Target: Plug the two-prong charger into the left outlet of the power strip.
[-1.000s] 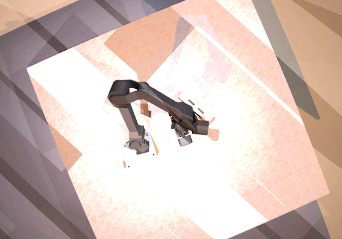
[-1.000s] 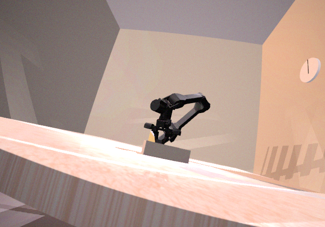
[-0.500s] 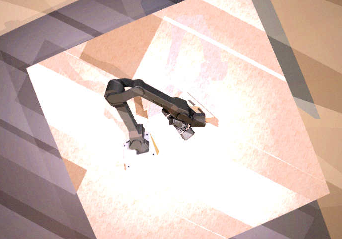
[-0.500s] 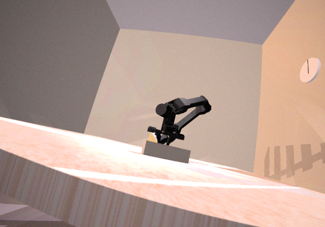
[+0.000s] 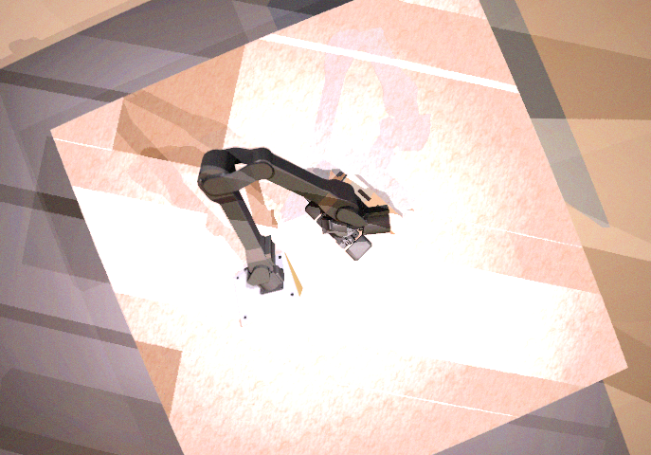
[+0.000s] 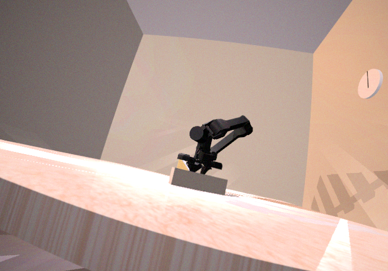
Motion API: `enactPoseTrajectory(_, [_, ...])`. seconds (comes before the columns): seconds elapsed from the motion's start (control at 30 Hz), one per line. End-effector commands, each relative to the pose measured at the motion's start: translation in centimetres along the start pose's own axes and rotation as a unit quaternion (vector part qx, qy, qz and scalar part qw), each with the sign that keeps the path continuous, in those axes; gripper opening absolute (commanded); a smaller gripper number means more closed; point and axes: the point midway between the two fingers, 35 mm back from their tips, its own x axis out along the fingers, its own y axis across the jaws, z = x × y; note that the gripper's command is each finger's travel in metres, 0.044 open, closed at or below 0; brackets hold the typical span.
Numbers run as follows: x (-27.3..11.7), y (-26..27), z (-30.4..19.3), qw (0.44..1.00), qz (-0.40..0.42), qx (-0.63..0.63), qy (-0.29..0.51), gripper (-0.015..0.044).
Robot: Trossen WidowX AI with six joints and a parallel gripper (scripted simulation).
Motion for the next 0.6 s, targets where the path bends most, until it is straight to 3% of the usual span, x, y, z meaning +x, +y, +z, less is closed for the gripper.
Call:
enactPoseTrajectory(0.0, [-0.1,0.1,0.8,1.0,-0.001,-0.006,-0.003,0.0])
enactPoseTrajectory(0.57, [-0.1,0.5,3.3,1.0,-0.001,-0.024,-0.004,0.0])
